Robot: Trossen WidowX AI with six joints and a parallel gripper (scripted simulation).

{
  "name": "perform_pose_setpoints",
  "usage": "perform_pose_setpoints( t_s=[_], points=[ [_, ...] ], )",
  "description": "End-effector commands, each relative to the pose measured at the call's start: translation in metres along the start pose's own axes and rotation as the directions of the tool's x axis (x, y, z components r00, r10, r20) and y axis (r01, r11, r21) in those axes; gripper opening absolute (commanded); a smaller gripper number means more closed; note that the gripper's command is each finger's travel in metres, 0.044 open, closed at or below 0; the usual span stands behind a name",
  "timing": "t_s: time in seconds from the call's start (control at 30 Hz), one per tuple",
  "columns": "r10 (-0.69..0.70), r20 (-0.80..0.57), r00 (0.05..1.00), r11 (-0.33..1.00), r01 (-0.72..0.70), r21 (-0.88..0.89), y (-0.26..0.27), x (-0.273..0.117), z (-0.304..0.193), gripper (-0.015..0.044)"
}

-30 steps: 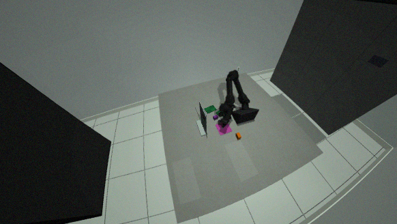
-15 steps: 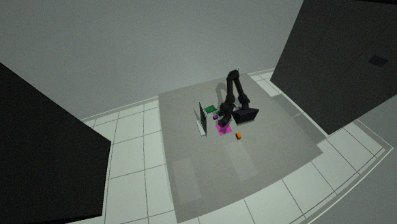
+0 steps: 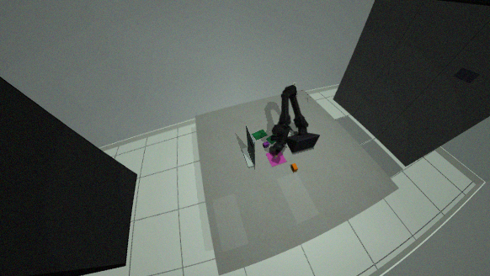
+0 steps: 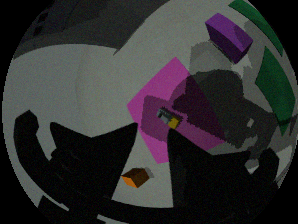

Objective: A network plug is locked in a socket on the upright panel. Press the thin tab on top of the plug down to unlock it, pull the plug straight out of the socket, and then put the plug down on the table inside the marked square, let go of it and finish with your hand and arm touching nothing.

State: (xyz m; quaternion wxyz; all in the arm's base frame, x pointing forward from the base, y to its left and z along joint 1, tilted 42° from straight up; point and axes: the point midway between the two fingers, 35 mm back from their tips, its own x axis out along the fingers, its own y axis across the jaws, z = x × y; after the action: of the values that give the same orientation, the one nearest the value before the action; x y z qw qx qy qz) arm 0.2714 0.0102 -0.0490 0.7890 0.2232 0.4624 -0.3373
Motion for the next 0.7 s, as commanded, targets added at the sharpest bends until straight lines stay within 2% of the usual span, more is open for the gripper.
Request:
perform_pose_setpoints(
  t_s=[0.0, 0.67],
  points=[
    [-0.002, 0.002, 1.000, 1.000, 0.002, 0.003, 0.000, -0.004, 0.000, 0.0156],
    [-0.001, -0.002, 1.000, 1.000, 0.001, 0.003, 0.022, -0.030, 0.000, 0.0156]
  ],
)
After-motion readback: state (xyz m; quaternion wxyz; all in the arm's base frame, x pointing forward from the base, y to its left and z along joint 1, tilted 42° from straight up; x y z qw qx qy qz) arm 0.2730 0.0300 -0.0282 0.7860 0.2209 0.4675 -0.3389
